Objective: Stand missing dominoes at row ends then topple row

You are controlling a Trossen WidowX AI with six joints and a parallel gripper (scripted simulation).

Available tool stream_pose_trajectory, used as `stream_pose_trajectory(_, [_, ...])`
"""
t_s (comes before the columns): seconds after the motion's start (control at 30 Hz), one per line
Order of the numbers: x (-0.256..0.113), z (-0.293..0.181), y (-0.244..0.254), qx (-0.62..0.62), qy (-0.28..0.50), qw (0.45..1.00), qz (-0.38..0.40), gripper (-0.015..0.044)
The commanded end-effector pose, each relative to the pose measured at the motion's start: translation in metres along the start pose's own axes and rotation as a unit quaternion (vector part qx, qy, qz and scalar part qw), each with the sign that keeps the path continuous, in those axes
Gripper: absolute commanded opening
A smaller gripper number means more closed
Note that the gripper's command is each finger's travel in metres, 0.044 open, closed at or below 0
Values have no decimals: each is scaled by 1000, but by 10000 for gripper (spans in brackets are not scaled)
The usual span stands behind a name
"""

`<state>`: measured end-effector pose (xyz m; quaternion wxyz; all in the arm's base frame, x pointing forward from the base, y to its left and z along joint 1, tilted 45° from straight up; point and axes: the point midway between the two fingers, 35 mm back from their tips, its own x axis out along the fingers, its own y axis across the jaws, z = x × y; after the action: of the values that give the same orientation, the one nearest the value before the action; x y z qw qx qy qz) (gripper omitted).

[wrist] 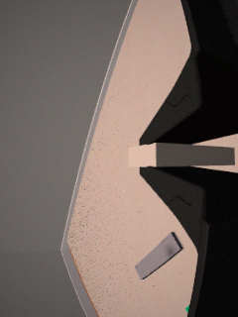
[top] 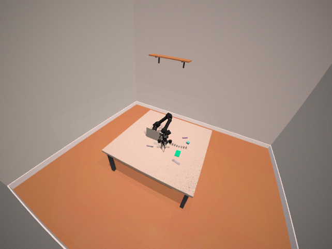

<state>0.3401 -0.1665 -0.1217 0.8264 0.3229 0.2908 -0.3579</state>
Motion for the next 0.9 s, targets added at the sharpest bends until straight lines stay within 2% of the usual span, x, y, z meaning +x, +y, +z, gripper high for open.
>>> stream_pose_trajectory(0.0, [-13,2,-1,14,-25,1000,6,27])
stream_pose_trajectory(0.17, [-25,5,0,26,-46,999,14,27])
stream_pose_trajectory(0.87, [-20,-7,3,26,-44,999,14,27])
